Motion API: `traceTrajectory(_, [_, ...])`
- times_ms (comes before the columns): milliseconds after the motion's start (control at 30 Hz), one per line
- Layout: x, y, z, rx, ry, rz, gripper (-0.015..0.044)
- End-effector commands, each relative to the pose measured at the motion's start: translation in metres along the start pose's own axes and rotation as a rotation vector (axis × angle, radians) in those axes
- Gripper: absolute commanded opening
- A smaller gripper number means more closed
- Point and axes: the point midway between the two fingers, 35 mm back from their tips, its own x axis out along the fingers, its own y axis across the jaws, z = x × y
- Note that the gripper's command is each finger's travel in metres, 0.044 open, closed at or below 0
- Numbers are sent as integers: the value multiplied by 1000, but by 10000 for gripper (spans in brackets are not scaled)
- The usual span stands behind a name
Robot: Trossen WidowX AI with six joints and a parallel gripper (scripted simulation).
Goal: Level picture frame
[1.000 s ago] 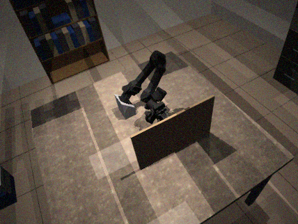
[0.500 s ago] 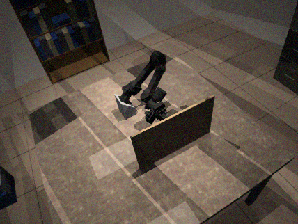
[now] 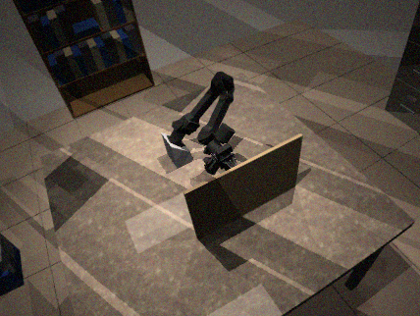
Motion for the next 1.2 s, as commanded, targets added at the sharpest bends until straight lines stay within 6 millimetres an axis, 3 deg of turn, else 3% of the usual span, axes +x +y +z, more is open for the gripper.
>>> traceTrajectory(0, [0, 1, 1, 4, -3, 4, 260])
traceTrajectory(400, [0, 1, 1, 4, -3, 4, 260])
traceTrajectory(1167, [0, 1, 1, 4, -3, 4, 107])
